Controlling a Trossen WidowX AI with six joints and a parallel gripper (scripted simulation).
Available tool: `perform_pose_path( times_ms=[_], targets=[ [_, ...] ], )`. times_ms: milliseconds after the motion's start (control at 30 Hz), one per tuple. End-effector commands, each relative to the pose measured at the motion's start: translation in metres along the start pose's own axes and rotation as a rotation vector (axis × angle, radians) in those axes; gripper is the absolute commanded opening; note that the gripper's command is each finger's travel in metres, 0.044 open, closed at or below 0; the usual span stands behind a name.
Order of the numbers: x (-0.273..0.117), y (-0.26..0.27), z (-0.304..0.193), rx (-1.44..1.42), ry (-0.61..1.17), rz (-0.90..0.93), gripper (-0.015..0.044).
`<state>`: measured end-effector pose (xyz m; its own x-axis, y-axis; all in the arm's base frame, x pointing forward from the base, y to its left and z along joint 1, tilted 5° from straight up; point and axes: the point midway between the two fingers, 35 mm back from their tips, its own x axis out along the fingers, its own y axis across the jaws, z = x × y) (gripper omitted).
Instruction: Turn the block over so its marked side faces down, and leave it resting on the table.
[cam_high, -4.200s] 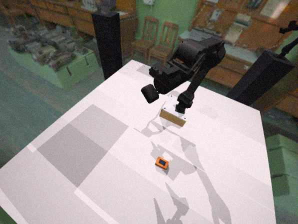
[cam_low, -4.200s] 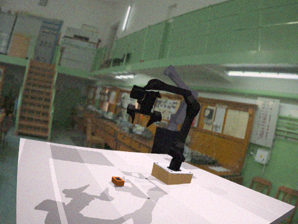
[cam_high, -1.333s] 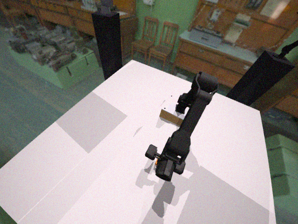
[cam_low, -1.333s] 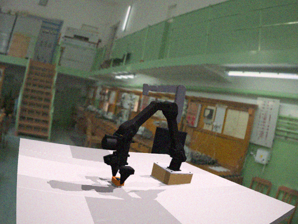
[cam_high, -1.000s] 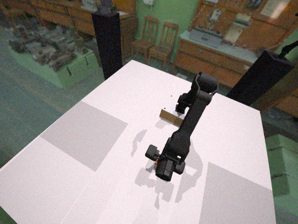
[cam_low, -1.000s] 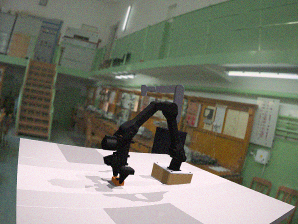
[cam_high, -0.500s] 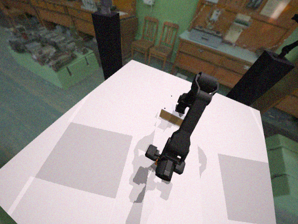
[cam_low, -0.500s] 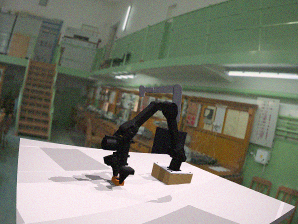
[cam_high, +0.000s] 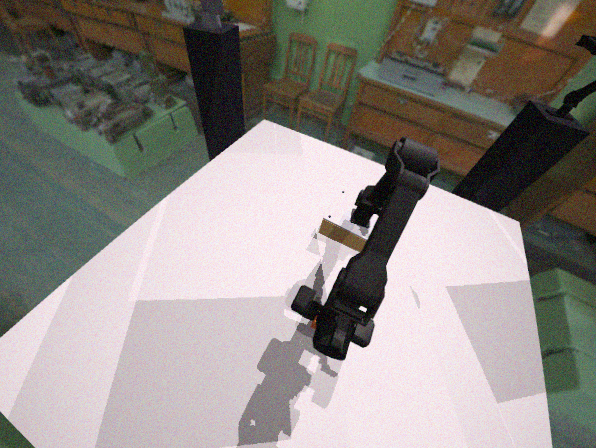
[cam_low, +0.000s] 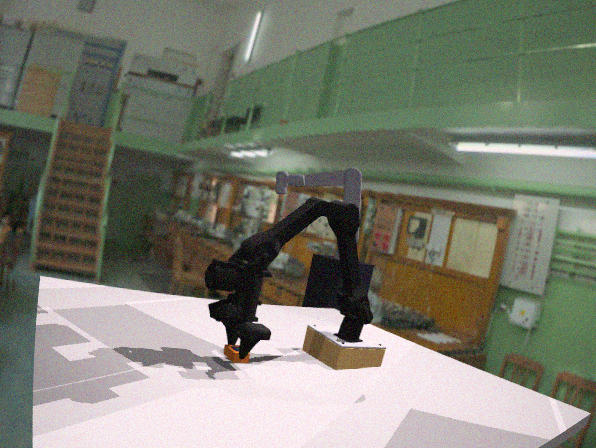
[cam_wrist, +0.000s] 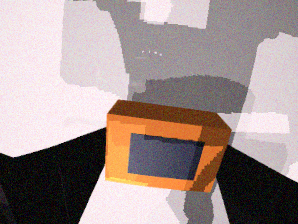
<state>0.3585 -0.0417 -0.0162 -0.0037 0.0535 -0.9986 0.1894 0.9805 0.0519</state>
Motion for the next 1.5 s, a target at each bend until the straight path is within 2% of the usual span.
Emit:
perform_pose_path(
  times_ms=[0, 1033, 1467],
  targets=[
    [0.001, 0.000, 0.000, -0.001, -0.052, 0.000, 0.0000],
    [0.004, 0.000, -0.007, 0.001, -0.544, 0.001, 0.0000],
    [0.014, 0.001, -0.002, 0.000, -0.629, 0.000, 0.0000]
  ],
)
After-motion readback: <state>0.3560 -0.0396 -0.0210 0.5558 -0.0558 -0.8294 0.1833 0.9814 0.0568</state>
